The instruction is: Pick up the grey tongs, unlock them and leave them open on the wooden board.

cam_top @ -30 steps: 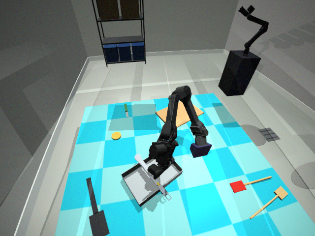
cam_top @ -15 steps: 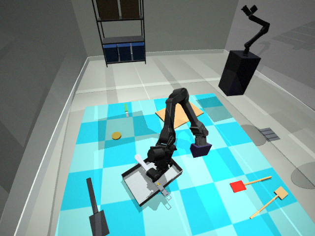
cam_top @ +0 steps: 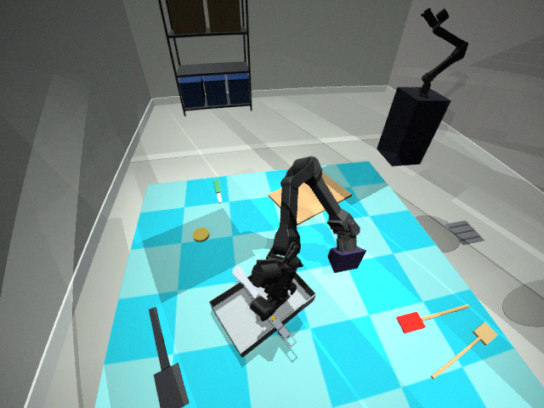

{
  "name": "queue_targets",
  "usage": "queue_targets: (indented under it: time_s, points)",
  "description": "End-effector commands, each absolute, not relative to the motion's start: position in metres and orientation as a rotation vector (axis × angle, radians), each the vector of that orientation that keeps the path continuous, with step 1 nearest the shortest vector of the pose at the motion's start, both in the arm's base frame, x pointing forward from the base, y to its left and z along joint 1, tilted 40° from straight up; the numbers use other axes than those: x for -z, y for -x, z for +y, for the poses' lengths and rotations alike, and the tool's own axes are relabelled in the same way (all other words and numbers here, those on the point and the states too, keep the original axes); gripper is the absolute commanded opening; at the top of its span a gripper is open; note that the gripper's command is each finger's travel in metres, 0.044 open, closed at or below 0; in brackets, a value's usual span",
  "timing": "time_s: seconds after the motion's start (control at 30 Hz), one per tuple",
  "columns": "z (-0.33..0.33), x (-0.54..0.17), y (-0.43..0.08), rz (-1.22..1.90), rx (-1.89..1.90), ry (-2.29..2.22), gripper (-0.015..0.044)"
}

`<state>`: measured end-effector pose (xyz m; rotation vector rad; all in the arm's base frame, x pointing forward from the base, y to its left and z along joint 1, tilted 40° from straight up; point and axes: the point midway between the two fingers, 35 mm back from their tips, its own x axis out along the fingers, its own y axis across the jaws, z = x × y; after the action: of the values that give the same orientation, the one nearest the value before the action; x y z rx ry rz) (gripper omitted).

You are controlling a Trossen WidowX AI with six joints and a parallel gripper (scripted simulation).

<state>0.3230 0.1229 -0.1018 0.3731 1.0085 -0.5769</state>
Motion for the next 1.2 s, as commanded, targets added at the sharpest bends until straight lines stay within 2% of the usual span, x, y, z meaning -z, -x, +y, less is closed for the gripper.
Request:
queue_targets:
  time_s: [0.0, 0.33, 0.47, 1.03, 1.17]
  points:
    - [0.123, 0.107, -0.328, 1.007, 0.568, -0.379, 0.0260]
    - [0.117, 0.121, -0.334, 1.006, 0.568, -0.379, 0.0260]
    - [0.117, 0.118, -0.329, 1.007, 0.577, -0.373, 0.0155]
    - [0.117, 0.118, -0.329, 1.007, 0.577, -0.373, 0.0042]
    - [0.117, 0.118, -0.329, 1.007, 0.577, -0.373, -0.0063]
